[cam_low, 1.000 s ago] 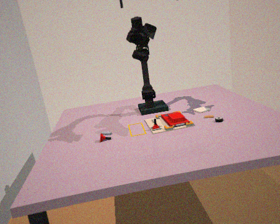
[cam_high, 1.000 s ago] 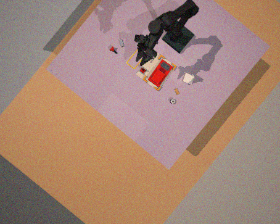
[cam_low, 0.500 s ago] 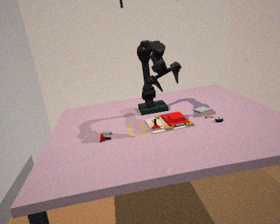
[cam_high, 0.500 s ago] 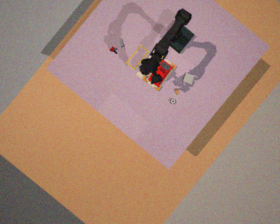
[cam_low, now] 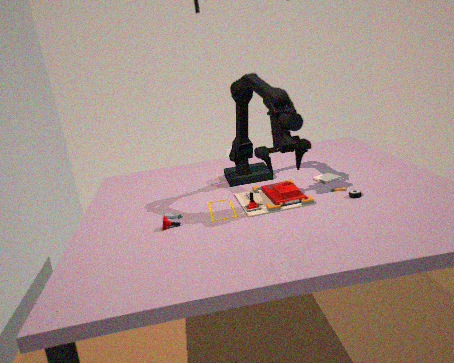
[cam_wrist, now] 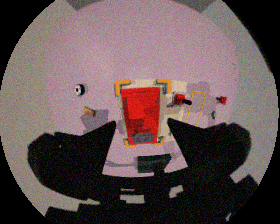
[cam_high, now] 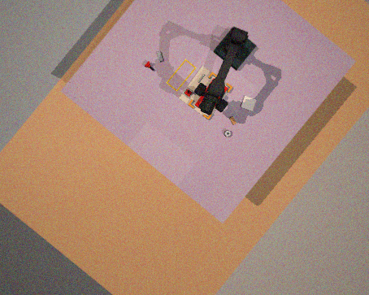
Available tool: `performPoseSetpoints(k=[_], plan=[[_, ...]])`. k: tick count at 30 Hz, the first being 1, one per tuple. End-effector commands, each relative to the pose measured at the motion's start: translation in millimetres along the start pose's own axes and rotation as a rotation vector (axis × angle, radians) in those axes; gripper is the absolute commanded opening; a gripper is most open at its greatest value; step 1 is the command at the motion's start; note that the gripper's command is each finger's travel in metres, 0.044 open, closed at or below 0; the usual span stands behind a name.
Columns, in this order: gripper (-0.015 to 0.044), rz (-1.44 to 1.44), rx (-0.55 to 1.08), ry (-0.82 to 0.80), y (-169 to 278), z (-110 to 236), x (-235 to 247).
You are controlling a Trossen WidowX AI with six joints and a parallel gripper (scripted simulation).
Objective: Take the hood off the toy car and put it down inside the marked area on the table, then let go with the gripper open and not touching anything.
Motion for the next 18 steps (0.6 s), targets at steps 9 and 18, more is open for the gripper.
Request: performPoseSetpoints(k=[9, 18], plan=[[0.044, 0.03, 0.016, 0.016, 2.8, -3.8, 0.1], [0.044, 0.03, 0.016, 0.016, 2.4, -11.3, -0.1]])
Point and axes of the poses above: the point midway between the two fingers, 35 mm back from their tips, its own z axis back along the fingers, its own x axis across the jaws, y = z × x, the point moved 7 cm from there along z, back along the fingers
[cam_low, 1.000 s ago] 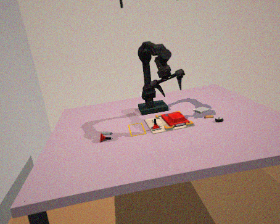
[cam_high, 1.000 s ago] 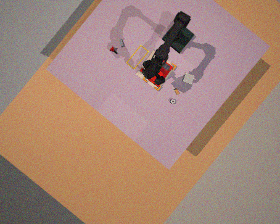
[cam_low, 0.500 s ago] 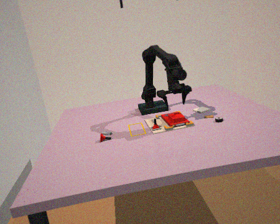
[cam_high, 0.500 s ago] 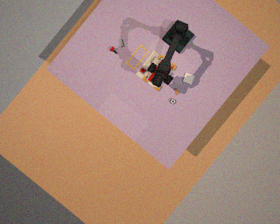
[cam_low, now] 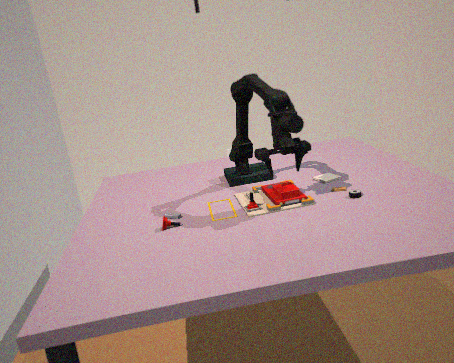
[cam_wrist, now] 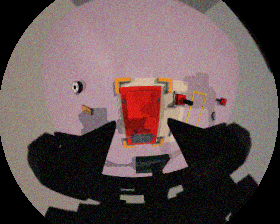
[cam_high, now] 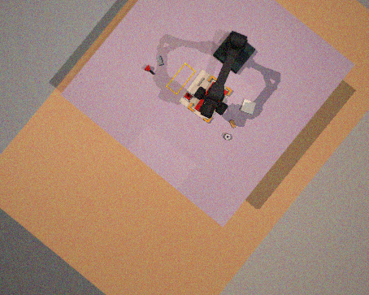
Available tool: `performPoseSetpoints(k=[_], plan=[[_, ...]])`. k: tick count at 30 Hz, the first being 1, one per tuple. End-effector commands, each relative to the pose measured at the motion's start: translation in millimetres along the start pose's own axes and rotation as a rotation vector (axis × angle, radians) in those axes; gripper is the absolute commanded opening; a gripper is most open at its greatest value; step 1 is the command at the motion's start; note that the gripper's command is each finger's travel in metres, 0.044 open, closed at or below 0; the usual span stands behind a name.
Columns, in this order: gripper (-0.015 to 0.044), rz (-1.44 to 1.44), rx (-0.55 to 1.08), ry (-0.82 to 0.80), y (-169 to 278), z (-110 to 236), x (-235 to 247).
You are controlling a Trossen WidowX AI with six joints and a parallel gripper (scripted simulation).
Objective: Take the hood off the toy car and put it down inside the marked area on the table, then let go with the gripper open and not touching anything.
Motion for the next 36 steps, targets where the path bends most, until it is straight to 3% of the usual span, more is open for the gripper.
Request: performPoseSetpoints(k=[1, 36], plan=[[0.044, 0.004, 0.002, 0.005, 0.2, -4.6, -0.5], [0.044, 0.004, 0.002, 0.005, 0.3, -33.2, -2.5]])
Point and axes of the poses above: the point midway between the two fingers, 35 mm back from their tips, its own z axis back along the fingers, its own x axis across the jaws, y = z × x, the point moved 7 cm from there along z, back along the fingers
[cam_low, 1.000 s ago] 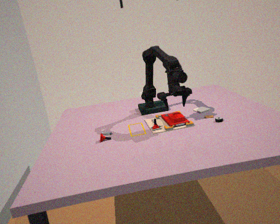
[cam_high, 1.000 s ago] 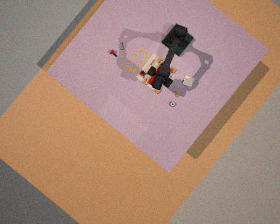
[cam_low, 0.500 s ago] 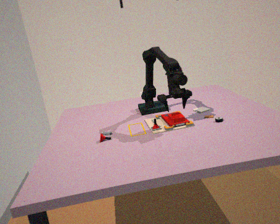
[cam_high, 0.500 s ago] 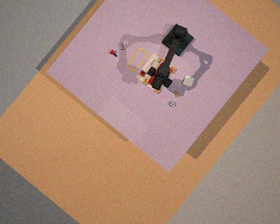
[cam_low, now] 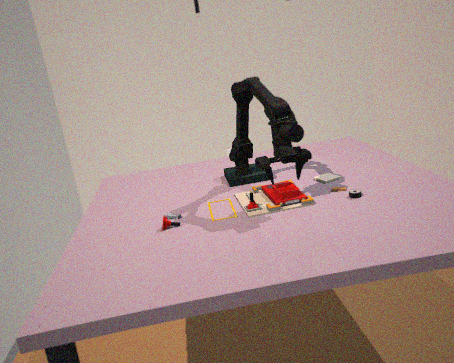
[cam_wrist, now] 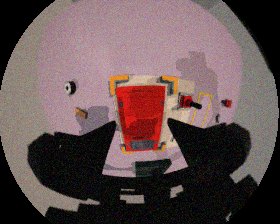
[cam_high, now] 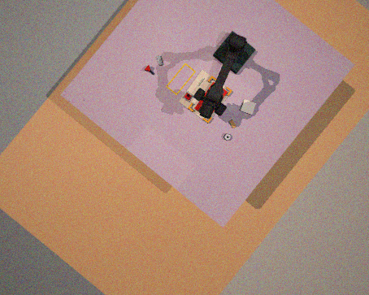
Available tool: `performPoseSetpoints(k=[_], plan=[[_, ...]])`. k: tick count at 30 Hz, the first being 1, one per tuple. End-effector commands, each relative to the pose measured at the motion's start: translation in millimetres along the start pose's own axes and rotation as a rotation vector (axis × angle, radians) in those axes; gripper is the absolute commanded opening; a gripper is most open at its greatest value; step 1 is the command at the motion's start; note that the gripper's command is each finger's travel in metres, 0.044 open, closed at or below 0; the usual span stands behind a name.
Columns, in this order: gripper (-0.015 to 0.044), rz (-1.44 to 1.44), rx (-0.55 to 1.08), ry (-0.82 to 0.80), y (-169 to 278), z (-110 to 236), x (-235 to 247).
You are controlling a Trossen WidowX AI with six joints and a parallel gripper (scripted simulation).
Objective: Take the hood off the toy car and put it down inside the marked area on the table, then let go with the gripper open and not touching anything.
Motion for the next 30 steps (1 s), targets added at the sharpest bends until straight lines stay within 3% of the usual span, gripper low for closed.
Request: performPoseSetpoints(k=[1, 30], plan=[[0.044, 0.003, 0.001, 0.005, 0.7, -4.5, -0.9], [0.044, 0.003, 0.001, 0.005, 1.6, -22.3, -2.2]])
Point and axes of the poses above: the point midway between the two fingers, 35 mm back from their tips, its own z axis back along the fingers, its own x axis across the jaws, y = z × x, the point moved 7 cm from there along z, back along the fingers
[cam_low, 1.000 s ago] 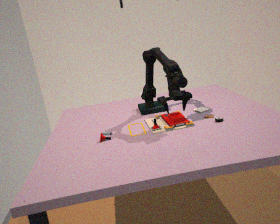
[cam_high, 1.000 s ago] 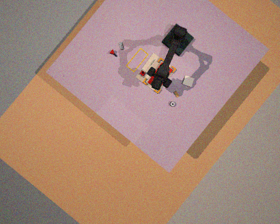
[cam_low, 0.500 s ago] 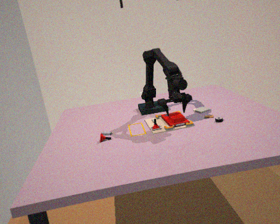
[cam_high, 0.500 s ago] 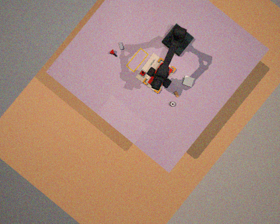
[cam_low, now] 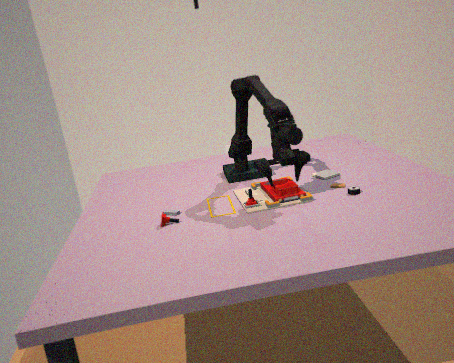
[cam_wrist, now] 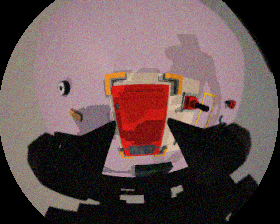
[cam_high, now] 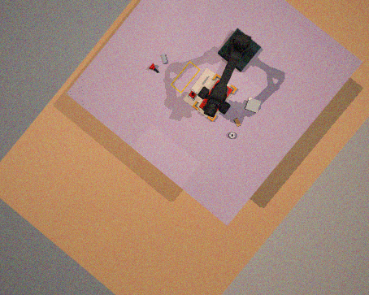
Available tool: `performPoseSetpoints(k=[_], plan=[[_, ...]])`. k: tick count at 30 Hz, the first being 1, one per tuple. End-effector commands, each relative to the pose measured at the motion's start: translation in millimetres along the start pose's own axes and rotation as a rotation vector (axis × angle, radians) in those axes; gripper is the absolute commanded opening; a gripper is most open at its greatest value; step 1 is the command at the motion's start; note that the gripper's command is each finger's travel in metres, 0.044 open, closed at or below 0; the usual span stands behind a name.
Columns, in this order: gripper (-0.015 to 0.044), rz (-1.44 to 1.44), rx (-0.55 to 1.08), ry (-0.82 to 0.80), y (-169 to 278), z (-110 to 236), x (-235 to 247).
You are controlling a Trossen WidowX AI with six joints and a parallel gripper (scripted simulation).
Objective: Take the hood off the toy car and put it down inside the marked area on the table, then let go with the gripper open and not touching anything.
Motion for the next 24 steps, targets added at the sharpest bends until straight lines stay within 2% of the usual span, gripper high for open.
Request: performPoseSetpoints(k=[1, 24], plan=[[0.044, 0.003, 0.0, 0.005, 0.1, -2.7, -0.5], [0.044, 0.003, 0.0, 0.005, 0.2, -14.0, -0.6]])
Point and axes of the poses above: the point midway between the two fingers, 35 mm back from their tips, its own z axis back along the fingers, its own x axis across the jaws, y = z × x, the point moved 7 cm from there along z, back along the fingers
